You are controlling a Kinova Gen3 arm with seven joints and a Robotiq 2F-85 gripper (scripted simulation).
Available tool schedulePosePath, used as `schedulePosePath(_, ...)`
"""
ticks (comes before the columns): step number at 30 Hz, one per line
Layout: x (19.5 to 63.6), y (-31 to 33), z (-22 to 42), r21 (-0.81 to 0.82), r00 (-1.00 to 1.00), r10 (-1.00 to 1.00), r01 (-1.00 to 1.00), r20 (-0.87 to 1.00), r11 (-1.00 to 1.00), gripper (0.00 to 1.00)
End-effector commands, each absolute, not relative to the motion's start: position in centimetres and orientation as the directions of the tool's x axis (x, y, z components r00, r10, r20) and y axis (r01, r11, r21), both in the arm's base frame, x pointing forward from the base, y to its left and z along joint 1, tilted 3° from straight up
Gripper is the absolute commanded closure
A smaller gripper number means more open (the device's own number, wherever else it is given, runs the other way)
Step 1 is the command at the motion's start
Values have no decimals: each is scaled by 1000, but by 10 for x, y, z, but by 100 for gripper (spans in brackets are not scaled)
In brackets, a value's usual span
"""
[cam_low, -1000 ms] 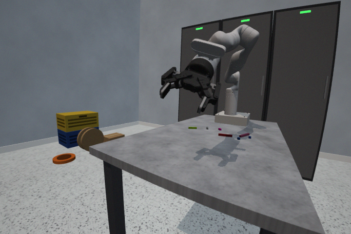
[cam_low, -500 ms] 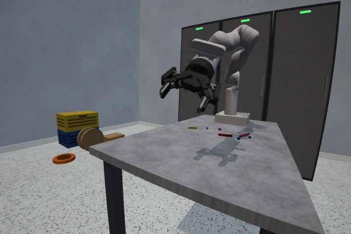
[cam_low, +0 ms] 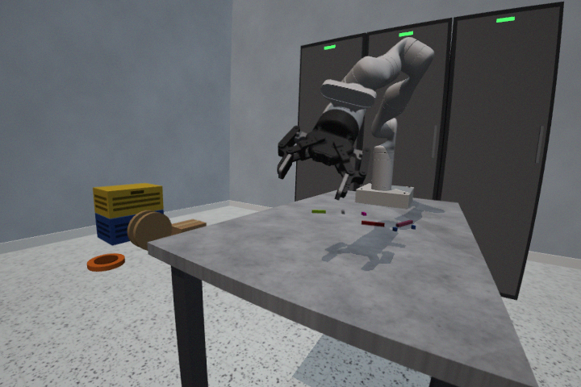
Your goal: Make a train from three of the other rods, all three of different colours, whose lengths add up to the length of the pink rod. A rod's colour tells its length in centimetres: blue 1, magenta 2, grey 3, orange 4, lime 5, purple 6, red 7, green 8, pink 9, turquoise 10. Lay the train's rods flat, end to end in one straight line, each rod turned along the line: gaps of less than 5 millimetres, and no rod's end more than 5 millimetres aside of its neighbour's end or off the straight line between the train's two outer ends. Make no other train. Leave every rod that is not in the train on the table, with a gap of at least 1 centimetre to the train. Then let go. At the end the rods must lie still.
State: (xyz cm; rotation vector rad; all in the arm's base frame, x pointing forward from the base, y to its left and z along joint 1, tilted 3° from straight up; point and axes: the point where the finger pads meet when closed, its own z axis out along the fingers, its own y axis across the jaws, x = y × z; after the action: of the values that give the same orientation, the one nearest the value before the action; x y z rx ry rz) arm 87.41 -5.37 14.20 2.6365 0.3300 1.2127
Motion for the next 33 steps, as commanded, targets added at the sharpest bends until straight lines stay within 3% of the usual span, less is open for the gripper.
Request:
schedulePosePath(1,868,-44,146,285,636,291,116,715,-951,0)
schedulePosePath(16,697,-3,78,147,843,133,65,522,-987,0)
schedulePosePath(18,697,-3,78,147,843,133,65,522,-987,0)
schedulePosePath(33,489,31,38,42,966,-30,-43,258,-998,0)
